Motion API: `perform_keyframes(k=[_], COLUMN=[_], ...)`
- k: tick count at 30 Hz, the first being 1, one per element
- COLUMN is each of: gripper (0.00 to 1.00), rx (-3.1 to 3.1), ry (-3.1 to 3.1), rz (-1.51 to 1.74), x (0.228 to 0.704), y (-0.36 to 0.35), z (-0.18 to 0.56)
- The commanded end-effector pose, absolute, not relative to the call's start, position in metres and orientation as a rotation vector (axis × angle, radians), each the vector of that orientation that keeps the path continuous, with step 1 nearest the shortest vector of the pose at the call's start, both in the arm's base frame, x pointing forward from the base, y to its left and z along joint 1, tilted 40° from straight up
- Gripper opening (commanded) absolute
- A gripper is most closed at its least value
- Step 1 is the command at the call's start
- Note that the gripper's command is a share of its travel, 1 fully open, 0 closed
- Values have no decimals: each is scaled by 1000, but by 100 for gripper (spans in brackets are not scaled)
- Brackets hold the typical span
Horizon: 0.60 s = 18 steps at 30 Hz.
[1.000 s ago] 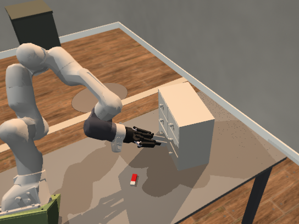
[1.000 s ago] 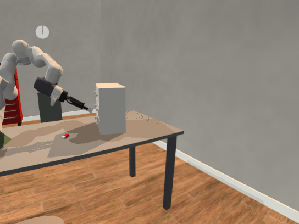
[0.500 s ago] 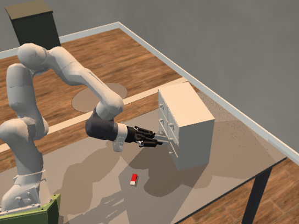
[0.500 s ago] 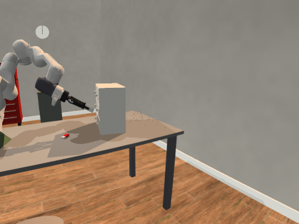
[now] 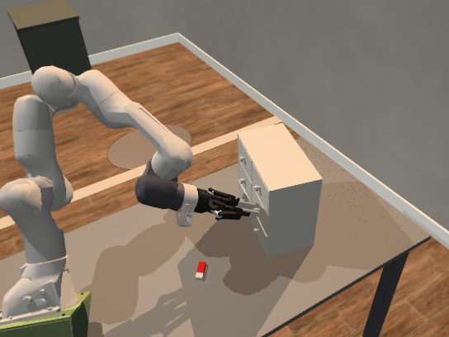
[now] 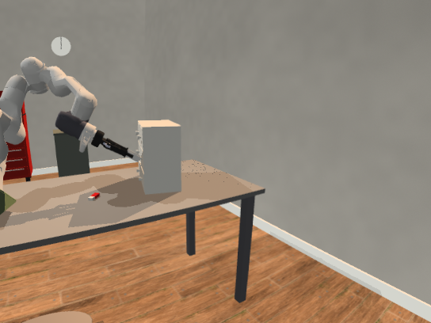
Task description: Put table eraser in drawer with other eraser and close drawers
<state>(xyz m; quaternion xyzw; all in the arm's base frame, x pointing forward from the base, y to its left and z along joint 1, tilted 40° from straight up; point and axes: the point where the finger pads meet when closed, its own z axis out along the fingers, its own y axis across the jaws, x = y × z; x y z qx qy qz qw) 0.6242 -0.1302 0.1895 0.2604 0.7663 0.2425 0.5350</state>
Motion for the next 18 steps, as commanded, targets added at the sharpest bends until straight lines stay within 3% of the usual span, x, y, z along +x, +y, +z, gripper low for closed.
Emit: perform_keyframes(k=[1,18], gripper=[20,20], rx=[617,617], ry=[1834,1834], rz=[573,573], x=[628,630], y=[-130,-131], z=[188,188])
